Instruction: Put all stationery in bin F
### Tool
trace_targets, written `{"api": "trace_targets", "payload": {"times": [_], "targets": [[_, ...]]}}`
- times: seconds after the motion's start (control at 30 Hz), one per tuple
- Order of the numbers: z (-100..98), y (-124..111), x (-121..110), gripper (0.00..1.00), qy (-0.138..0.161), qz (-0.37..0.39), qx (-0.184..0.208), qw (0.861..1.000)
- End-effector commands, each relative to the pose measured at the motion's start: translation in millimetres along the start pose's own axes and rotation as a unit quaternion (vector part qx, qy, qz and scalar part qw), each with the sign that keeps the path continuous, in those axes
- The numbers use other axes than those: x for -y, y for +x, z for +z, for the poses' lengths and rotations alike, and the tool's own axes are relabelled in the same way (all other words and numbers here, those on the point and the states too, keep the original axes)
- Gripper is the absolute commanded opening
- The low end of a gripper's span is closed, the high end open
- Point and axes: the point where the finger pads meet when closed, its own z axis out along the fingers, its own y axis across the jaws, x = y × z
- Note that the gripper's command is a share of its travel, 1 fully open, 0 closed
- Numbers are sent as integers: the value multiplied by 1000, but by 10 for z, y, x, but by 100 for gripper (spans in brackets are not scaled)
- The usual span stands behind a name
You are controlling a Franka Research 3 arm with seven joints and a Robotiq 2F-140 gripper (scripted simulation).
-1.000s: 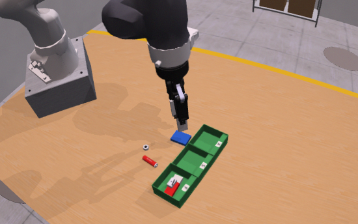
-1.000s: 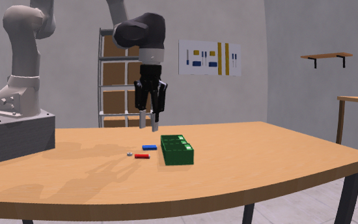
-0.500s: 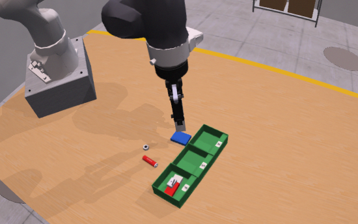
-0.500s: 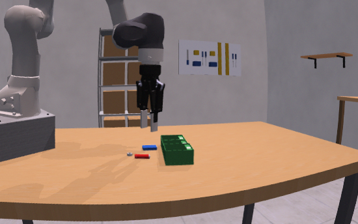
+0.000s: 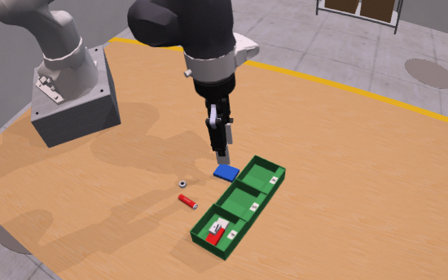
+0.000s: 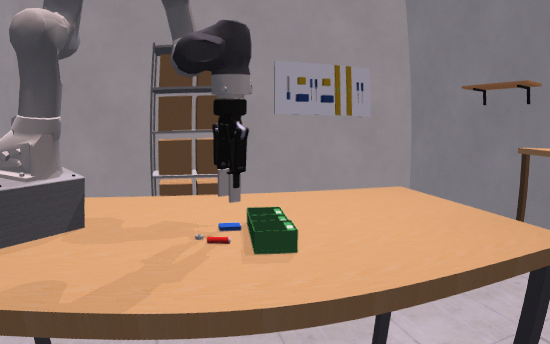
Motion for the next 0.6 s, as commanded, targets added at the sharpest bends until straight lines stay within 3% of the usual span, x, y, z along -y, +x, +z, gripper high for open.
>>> {"api": "trace_targets", "payload": {"times": [0.0, 0.1, 0.57], "targets": [[-7, -4, -1, 33, -6, 24, 1, 1000], [-1, -4, 2, 33, -19, 88, 5, 996], [-7, -4, -1, 33, -38, 170, 5, 985]]}}
